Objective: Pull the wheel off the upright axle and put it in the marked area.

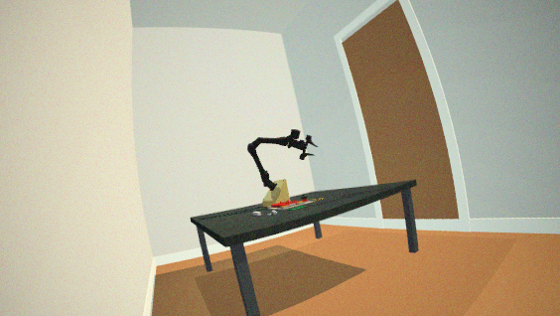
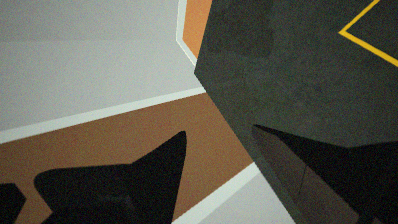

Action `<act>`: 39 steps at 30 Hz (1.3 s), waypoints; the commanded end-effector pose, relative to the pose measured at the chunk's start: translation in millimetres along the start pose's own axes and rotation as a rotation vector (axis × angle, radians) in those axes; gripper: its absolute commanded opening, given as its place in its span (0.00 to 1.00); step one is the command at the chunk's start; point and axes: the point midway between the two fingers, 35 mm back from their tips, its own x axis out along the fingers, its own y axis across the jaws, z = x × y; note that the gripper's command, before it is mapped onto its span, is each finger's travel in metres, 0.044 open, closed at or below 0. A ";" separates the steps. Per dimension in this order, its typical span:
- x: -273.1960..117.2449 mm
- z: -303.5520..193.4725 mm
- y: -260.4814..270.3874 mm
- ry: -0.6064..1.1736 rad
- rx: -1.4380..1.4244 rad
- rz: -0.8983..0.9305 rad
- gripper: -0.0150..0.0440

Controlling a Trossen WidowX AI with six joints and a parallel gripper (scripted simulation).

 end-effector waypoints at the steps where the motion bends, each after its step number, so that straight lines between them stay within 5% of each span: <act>1: 17.1 27.7 -21.6 -0.048 0.095 -0.124 0.76; 13: 47.3 112.6 -113.8 -0.224 0.391 -0.540 0.76; 25: 37.8 182.7 -212.6 -0.426 0.642 -0.939 0.76; 39: 39.3 177.7 -224.2 -0.436 0.653 -0.959 0.76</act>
